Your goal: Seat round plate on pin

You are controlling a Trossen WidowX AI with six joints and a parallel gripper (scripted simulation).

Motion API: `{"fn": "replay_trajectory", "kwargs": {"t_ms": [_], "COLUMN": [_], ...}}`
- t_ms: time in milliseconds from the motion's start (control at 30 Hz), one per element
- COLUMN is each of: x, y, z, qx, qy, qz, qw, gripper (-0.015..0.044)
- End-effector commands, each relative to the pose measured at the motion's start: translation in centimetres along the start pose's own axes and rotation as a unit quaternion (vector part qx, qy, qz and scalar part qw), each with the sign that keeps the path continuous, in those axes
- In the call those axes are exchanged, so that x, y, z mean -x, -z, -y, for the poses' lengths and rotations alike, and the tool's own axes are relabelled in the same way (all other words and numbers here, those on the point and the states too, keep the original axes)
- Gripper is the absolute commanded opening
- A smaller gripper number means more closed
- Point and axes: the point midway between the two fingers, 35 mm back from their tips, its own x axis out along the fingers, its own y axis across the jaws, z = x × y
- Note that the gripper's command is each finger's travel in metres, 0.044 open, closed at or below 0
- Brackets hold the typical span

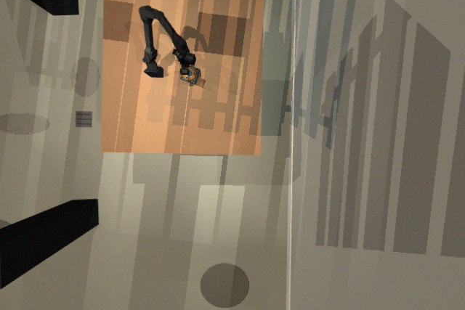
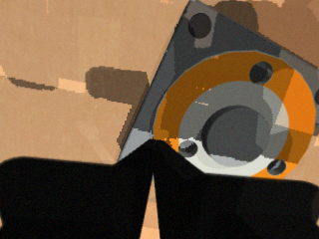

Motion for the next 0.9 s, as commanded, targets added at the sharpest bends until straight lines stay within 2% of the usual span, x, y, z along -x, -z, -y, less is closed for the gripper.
{"fn": "replay_trajectory", "kwargs": {"t_ms": [0, 867], "x": [-0.2, -0.1], "y": [0.8, 3.1], "z": [0.2, 1.9], "qx": [-0.002, -0.002], "qy": [0.000, 0.001], "qz": [-0.005, -0.005], "qw": [1.000, 1.000], "gripper": [0.0000, 0.0000]}}
